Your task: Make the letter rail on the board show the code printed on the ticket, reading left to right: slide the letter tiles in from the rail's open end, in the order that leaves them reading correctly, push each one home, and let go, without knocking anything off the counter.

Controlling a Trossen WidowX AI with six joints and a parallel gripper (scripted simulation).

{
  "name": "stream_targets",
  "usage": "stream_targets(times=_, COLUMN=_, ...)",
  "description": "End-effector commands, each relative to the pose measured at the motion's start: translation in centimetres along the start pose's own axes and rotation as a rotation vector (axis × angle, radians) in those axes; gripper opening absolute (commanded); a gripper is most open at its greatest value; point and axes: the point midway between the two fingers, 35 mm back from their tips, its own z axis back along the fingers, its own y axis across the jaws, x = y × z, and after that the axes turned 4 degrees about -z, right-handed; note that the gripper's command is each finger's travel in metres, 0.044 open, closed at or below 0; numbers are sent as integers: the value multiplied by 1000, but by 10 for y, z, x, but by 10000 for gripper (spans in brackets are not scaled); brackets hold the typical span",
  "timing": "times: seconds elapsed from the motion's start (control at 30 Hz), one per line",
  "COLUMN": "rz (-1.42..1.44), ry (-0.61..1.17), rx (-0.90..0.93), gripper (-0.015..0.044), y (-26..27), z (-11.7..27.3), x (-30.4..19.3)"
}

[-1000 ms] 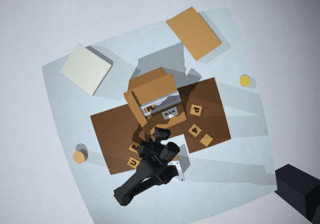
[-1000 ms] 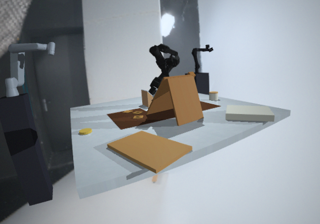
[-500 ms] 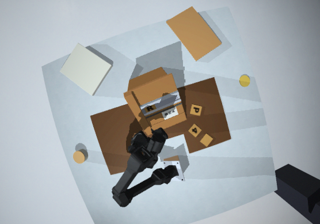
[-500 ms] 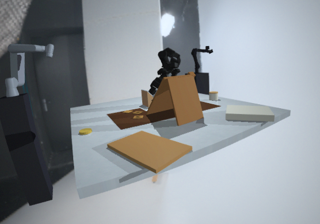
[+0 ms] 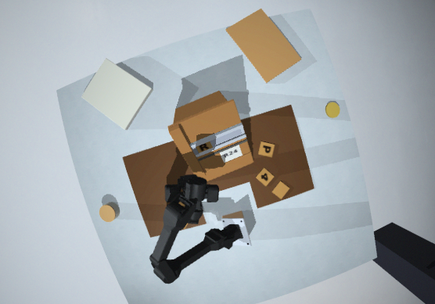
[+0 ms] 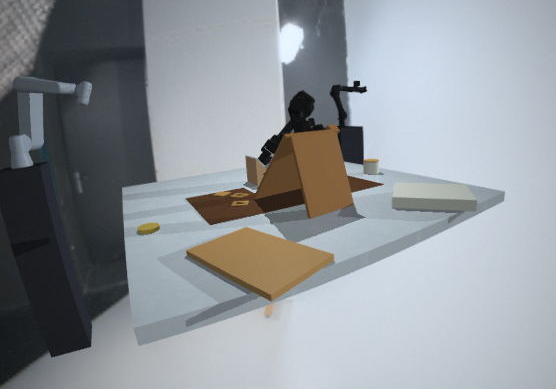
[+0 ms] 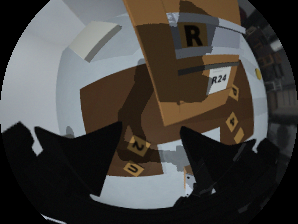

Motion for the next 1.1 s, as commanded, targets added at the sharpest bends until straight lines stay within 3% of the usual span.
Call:
stream_targets(times=0.0, rz=-651, ry=89, rx=-102, gripper=340, y=15, z=-35, x=-41)
stream_targets(times=1.07, rz=-1909, ry=18, rx=-397, gripper=340, y=27, z=-76, x=-116)
